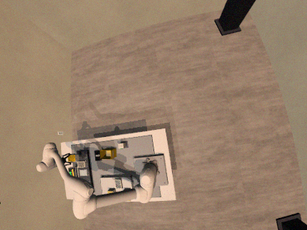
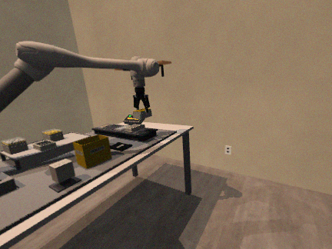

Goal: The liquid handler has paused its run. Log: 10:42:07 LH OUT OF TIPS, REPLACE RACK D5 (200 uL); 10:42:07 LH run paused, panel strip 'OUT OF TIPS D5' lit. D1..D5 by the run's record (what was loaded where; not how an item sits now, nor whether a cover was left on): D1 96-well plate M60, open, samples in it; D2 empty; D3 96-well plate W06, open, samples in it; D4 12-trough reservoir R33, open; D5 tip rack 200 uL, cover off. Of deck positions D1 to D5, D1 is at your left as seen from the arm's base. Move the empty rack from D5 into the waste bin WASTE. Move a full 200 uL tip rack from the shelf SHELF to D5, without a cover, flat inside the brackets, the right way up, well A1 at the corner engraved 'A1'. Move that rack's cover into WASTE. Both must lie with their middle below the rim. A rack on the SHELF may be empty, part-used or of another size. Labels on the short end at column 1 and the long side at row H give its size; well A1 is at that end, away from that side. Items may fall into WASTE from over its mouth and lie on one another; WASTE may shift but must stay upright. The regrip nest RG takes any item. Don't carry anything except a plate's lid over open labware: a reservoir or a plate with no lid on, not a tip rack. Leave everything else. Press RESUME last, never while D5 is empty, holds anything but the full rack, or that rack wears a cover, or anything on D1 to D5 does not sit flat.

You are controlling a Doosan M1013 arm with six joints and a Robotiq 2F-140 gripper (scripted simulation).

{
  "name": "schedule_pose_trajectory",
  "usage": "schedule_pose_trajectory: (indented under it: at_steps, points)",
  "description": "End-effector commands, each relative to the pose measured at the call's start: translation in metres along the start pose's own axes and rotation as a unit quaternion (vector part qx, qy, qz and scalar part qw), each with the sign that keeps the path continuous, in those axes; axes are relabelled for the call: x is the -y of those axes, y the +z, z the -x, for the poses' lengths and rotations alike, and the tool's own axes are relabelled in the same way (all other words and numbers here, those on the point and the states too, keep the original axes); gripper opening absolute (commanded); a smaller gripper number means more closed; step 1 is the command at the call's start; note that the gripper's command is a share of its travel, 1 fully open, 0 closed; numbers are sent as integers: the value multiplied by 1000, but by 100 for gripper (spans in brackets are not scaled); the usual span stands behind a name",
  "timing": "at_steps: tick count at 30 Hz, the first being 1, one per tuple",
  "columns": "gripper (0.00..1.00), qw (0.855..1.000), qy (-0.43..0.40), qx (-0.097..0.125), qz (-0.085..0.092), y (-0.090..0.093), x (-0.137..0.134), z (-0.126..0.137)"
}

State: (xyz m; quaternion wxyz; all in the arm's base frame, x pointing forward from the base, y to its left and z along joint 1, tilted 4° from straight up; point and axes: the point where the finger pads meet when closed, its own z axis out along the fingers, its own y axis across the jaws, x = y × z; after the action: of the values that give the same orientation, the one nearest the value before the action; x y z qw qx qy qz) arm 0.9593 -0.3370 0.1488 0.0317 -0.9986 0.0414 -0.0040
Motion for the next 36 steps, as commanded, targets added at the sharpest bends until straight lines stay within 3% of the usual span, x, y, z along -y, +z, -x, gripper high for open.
schedule_pose_trajectory:
  at_steps: [1,36]
  points:
    - [0,1000,0,0,0,-5,0,0]
    - [0,1000,0,0,0,-55,0,0]
